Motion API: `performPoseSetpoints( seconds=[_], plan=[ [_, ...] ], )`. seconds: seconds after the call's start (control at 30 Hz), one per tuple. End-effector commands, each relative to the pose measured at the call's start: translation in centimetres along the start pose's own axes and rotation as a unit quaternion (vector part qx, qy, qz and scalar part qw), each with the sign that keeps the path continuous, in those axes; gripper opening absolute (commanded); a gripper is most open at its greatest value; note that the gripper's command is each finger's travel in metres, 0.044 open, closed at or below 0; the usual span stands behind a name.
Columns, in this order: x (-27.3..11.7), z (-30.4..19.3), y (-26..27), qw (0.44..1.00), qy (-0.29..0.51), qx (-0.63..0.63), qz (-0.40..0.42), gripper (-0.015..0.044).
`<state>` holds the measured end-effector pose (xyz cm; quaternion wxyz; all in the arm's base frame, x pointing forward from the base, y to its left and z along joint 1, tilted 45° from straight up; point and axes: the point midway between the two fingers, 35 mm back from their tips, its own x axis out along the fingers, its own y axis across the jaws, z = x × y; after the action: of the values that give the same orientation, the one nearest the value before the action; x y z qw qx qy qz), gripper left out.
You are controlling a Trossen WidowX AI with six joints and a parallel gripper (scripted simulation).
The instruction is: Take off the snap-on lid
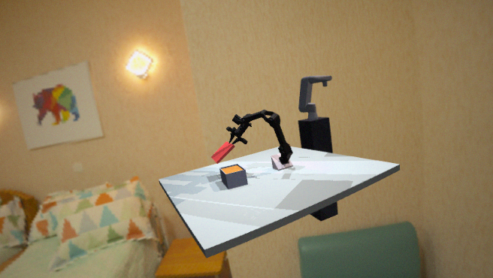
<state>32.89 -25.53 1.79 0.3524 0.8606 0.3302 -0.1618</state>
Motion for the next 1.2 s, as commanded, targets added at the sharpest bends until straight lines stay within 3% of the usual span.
performPoseSetpoints(
  seconds=[0.0,1.17],
  plan=[
    [-0.5,0.9,0.7,1.000,0.000,-0.009,0.009,0.0000],
    [-1.1,7.8,0.5,1.000,-0.002,-0.011,0.009,0.0000]
  ],
)
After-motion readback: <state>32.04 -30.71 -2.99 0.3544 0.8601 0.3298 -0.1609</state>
